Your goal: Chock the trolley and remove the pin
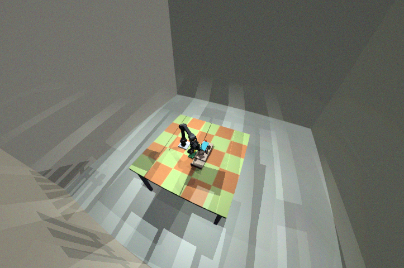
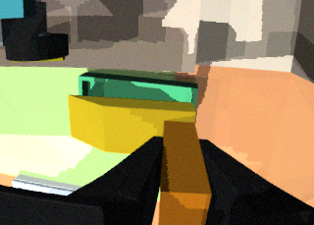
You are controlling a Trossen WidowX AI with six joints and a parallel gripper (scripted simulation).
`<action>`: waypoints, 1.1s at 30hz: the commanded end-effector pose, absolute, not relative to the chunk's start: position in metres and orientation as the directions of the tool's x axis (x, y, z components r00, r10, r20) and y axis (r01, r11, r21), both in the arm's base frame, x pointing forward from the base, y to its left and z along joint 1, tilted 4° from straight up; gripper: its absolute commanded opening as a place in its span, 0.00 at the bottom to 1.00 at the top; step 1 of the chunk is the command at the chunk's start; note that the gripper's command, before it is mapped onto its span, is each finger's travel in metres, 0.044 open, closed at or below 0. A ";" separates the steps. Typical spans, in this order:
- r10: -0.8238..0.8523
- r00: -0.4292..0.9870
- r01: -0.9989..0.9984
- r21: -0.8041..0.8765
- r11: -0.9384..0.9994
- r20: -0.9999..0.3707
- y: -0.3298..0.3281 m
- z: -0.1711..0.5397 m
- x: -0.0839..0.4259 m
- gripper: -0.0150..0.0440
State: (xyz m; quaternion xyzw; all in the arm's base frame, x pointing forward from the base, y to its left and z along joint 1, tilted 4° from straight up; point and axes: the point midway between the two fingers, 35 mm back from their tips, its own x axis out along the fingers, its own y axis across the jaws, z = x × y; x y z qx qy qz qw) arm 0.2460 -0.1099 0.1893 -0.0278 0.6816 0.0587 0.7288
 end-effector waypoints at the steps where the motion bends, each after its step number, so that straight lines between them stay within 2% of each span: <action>1: 0.078 0.068 -0.132 0.068 0.989 -0.995 -0.111 0.191 0.248 0.25; 15: 0.078 0.071 -0.132 0.068 0.989 -0.994 -0.110 0.187 0.278 0.25; 33: 0.078 0.071 -0.132 0.068 0.989 -0.994 -0.109 0.149 0.280 0.25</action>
